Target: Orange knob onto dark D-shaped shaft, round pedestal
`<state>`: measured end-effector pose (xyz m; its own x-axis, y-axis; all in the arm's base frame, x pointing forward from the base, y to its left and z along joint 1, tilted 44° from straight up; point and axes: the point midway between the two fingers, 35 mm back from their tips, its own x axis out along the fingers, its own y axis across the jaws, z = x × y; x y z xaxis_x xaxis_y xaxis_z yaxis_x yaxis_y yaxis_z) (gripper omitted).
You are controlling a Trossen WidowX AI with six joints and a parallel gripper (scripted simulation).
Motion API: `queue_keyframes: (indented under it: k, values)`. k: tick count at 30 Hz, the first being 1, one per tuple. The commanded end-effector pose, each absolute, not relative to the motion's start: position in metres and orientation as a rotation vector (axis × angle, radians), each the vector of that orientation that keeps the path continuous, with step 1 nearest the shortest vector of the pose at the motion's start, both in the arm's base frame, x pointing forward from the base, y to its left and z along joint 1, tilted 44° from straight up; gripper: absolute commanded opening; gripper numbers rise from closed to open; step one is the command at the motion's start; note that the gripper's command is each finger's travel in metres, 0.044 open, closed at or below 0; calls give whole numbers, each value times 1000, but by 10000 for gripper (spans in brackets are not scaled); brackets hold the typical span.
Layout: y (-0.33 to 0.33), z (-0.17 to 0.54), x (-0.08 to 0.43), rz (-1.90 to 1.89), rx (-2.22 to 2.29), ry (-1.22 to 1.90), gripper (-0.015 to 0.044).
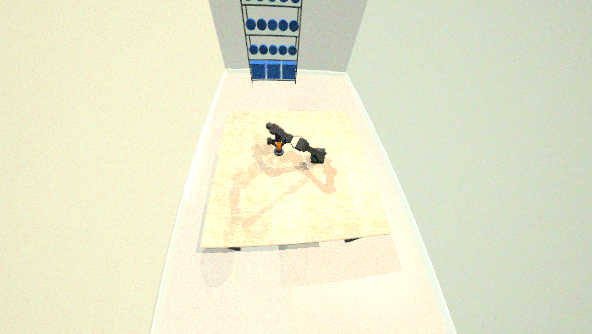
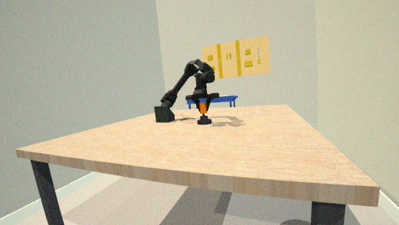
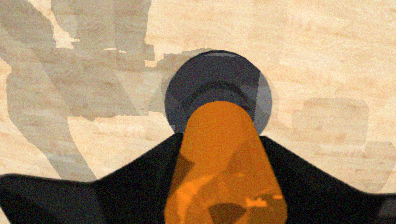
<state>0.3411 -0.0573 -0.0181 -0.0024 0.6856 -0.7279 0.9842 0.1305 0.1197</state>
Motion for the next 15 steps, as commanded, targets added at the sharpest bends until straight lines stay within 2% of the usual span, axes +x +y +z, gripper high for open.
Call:
queue_keyframes:
  k: [1,15]
  values:
    - [-57,-18,342,-583,1625,1750,0]
    - [-60,-15,342,-591,1631,1750,0]
